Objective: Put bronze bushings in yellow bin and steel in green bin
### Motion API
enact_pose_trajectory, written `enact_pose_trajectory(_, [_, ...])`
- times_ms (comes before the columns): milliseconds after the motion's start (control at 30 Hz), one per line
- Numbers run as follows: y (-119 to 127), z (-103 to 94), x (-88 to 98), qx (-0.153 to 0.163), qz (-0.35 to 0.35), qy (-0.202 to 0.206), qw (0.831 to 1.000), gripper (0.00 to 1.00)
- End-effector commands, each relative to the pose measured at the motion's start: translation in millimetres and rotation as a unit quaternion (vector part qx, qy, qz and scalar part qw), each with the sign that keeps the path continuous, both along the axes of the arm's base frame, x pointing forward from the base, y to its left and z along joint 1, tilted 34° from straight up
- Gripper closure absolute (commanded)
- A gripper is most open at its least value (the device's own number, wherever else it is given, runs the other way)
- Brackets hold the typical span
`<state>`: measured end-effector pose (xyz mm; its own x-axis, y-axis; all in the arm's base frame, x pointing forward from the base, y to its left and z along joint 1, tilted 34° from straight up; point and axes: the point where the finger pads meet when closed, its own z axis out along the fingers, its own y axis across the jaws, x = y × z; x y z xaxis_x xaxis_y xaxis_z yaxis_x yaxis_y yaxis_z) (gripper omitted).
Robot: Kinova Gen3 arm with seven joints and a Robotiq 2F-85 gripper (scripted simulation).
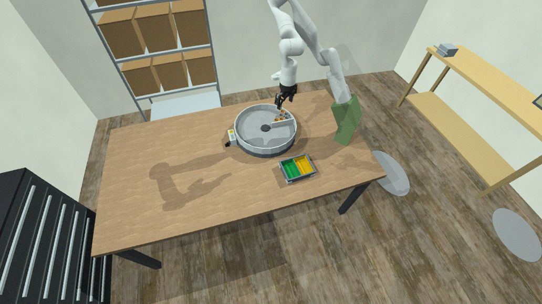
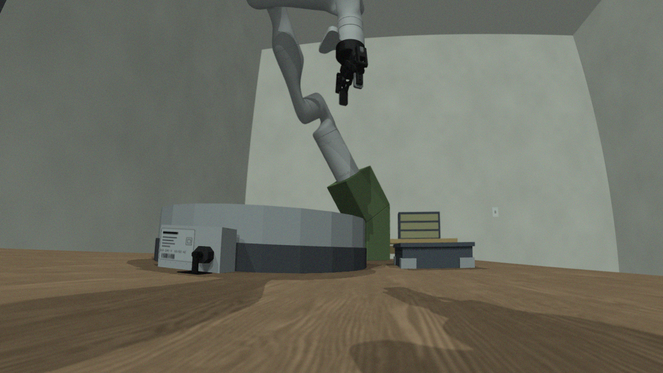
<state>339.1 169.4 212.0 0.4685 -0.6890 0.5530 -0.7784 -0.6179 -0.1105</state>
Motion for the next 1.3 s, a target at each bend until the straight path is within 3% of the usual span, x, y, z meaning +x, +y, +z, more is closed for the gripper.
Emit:
enact_pose_trajectory(0, [1,0.4,0.0,0.0,0.0,0.0,1.0,0.0])
enact_pose_trajectory(500, [1,0.4,0.0,0.0,0.0,0.0,1.0,0.0])
enact_pose_trajectory(533, [-8,-2.6,0.4,-0.013,0.027,0.012,0.999,0.81])
enact_pose_trajectory(667, [-42,-14.3,2.2,-0.066,0.133,0.06,0.987,0.81])
enact_pose_trajectory(800, [-44,-14.6,2.2,-0.068,0.135,0.061,0.987,0.81])
enact_pose_trajectory(967, [-88,-29.6,4.5,-0.134,0.266,0.121,0.947,0.81])
enact_pose_trajectory(1167, [-88,-29.6,4.5,-0.134,0.266,0.121,0.947,0.81])
enact_pose_trajectory(1267, [-114,-38.6,5.8,-0.172,0.341,0.156,0.911,0.81])
